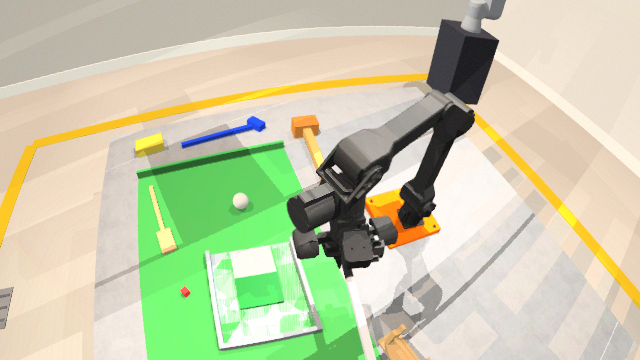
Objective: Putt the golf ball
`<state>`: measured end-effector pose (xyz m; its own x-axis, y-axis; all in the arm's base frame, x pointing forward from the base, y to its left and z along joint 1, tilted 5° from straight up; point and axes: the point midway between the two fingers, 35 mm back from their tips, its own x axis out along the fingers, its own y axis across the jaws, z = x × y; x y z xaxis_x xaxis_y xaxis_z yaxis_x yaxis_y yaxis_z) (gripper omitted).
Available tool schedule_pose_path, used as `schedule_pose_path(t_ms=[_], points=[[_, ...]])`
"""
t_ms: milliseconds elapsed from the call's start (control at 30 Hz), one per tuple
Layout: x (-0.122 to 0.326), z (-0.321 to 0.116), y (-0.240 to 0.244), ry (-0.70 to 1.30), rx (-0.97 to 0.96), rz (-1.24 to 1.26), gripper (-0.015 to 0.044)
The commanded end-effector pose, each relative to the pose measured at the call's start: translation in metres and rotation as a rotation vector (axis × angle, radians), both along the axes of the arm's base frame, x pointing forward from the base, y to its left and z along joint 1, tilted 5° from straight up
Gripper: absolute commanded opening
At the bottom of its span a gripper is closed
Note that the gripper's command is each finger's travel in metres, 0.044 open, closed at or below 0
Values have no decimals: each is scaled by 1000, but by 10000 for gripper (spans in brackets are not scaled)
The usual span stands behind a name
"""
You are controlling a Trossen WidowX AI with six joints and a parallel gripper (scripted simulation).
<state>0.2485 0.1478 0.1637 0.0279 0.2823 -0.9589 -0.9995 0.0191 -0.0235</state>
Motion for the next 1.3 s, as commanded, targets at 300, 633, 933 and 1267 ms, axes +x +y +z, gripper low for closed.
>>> schedule_pose_path(t_ms=[300, 633, 933, 1267], points=[[32, -2, -61, 10, -41, -255, 0], [46, -3, -113, 32, -64, -493, 0], [47, -2, -160, 41, -87, -646, 0], [40, -4, -217, 78, -129, -840, 0]])
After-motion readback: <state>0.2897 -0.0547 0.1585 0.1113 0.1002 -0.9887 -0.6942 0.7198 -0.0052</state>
